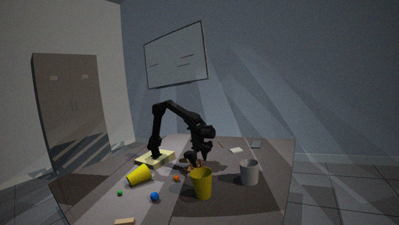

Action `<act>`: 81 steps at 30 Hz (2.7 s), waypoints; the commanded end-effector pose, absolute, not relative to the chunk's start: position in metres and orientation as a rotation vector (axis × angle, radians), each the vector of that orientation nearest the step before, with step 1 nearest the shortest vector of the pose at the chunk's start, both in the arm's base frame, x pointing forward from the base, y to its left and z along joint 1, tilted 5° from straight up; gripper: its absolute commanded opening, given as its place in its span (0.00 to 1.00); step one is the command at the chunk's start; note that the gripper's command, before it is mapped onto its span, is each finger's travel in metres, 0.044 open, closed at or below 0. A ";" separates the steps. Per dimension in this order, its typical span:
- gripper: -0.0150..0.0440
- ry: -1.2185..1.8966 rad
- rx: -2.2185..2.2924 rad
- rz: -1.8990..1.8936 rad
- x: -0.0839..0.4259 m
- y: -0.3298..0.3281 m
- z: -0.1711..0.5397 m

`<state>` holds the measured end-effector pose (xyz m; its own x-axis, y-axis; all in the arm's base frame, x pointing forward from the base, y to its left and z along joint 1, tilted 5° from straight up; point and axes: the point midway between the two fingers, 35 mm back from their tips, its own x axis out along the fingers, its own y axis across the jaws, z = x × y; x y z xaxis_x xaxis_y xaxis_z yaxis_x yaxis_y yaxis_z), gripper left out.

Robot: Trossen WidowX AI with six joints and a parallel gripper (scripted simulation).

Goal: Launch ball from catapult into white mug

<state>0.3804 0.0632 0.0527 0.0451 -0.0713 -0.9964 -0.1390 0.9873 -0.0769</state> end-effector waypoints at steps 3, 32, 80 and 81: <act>1.00 1.532 -0.174 0.056 0.379 0.062 0.043; 0.26 1.530 -0.169 0.052 0.379 0.065 0.074; 0.57 1.541 -0.169 0.049 0.381 0.062 0.038; 0.61 1.541 -0.169 0.049 0.381 0.062 0.038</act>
<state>0.3810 0.0617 0.0367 0.0296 -0.0746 -0.9968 -0.1382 0.9873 -0.0780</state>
